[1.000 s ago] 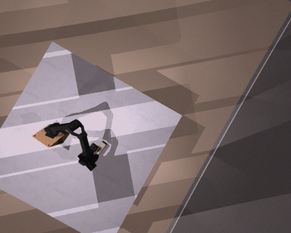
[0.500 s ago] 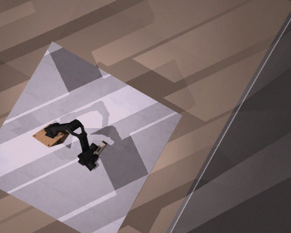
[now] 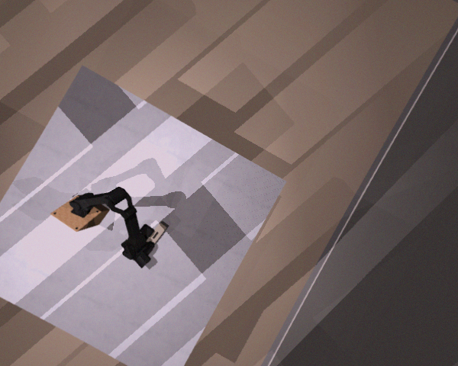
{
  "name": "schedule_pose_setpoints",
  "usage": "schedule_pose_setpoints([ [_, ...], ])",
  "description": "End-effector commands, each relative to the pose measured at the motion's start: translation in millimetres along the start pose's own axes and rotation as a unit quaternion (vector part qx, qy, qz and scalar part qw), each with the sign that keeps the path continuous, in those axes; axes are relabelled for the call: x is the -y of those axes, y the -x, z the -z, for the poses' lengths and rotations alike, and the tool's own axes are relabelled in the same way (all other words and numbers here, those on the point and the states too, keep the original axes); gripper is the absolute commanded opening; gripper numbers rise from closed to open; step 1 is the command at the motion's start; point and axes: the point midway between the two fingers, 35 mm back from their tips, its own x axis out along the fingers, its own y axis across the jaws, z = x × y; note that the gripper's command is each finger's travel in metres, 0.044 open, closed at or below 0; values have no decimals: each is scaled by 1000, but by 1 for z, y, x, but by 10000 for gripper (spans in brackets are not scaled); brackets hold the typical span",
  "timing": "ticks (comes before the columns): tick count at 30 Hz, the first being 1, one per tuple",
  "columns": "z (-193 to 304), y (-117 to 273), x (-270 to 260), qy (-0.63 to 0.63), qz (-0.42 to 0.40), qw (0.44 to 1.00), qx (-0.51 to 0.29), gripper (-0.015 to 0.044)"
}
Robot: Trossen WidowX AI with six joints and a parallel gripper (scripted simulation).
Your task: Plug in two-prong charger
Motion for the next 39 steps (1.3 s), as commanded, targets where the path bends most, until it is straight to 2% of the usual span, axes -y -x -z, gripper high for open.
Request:
schedule_pose_setpoints([
  [1,1,2,-1,3,1,1000,5,440],
  [39,29,-1,0,5,1,1000,7,440],
])
